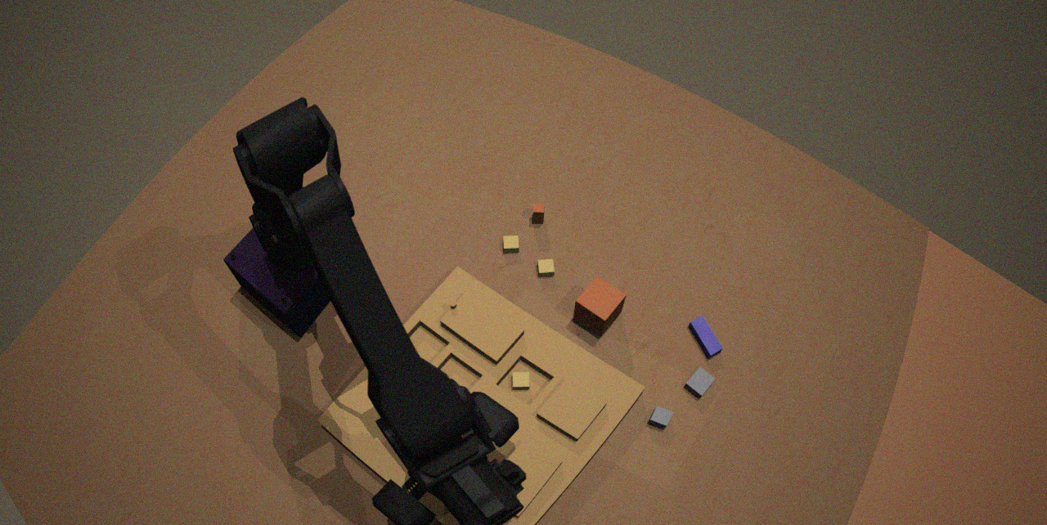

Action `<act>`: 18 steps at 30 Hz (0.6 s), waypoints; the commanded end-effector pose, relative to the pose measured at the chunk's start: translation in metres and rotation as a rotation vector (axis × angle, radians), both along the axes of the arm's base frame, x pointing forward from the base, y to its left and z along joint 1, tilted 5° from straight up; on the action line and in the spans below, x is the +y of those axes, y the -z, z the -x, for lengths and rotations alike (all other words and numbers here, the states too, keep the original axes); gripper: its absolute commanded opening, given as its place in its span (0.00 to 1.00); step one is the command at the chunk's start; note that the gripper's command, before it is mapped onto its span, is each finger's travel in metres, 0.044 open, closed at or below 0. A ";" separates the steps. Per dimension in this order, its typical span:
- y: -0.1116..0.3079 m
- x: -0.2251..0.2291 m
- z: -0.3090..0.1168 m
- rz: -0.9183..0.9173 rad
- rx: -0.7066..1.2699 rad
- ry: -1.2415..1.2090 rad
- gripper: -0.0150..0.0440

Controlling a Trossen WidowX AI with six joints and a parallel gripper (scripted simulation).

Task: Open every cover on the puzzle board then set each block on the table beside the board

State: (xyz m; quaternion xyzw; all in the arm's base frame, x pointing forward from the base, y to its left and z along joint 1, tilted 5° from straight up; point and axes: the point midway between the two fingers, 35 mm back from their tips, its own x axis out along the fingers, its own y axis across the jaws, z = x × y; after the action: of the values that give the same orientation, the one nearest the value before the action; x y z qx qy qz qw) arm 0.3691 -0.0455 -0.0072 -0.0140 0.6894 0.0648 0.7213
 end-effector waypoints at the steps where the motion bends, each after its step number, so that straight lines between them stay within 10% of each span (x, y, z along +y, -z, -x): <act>1: 0.001 0.006 -0.005 -0.006 0.001 0.001 0.25; 18: -0.006 0.005 -0.005 -0.046 0.078 1.001 0.25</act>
State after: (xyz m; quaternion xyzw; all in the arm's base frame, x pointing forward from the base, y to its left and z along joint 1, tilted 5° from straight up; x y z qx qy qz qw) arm 0.3735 -0.0407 -0.0061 0.2214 0.6738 -0.1630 0.6859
